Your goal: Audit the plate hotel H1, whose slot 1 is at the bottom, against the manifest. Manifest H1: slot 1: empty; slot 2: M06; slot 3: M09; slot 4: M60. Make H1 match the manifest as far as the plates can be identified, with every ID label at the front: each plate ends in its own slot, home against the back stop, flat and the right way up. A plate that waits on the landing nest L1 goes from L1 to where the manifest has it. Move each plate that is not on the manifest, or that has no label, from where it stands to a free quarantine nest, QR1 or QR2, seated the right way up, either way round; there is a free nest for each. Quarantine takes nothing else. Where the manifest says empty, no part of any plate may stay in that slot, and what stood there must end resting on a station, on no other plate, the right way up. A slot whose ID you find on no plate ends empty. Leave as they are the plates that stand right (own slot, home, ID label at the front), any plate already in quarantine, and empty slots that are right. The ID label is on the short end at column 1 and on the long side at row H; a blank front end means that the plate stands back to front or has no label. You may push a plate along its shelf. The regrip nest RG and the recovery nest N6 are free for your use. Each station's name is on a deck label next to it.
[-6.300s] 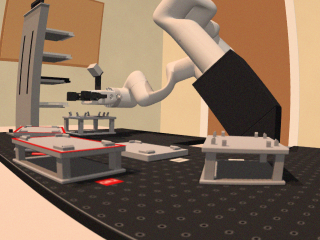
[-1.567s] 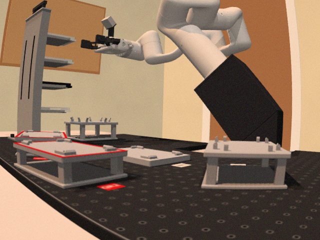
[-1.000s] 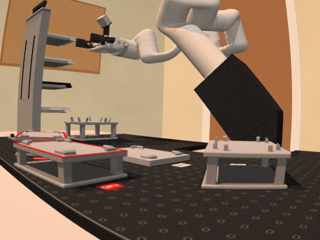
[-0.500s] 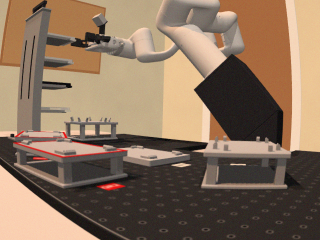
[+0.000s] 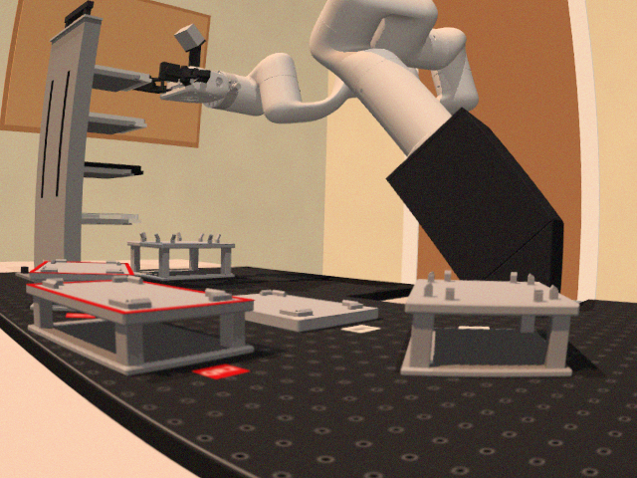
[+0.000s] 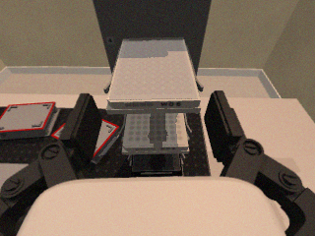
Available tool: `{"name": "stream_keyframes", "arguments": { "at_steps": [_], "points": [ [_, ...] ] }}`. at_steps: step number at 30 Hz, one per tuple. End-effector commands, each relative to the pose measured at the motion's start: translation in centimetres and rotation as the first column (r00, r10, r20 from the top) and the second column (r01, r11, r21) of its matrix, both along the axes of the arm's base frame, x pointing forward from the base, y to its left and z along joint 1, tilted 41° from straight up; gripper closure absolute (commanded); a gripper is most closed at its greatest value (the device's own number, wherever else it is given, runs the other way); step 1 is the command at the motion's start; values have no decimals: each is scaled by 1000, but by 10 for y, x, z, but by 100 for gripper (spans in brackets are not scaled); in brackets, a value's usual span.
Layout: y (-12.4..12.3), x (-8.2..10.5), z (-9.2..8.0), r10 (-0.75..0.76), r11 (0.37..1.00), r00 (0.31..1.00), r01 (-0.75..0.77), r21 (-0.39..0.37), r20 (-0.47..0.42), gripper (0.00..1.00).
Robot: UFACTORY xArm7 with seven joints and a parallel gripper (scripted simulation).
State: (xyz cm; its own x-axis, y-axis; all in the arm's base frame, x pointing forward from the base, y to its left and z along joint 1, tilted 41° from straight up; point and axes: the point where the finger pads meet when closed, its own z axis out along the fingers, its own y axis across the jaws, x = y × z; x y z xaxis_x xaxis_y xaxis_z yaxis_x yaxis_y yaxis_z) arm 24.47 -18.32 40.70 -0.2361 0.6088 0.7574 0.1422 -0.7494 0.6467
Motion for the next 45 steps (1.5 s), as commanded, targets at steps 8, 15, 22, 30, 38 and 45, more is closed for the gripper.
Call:
{"name": "stream_keyframes", "arguments": {
  "at_steps": [8, 15, 22, 30, 38, 45],
  "points": [
    [1, 2, 1, -1, 1000, 1000, 1, -2, 0, 0],
    [2, 6, 1, -1, 1000, 1000, 1, -2, 0, 0],
    [3, 9, 1, -1, 1000, 1000, 1, -2, 0, 0],
    [4, 15, 2, -1, 1000, 1000, 1, -2, 0, 0],
    [5, 18, 2, 0, 1000, 1000, 0, -2, 0, 0],
    [6, 23, 3, 0, 1000, 1000, 0, -2, 0, 0]
  ]
}}
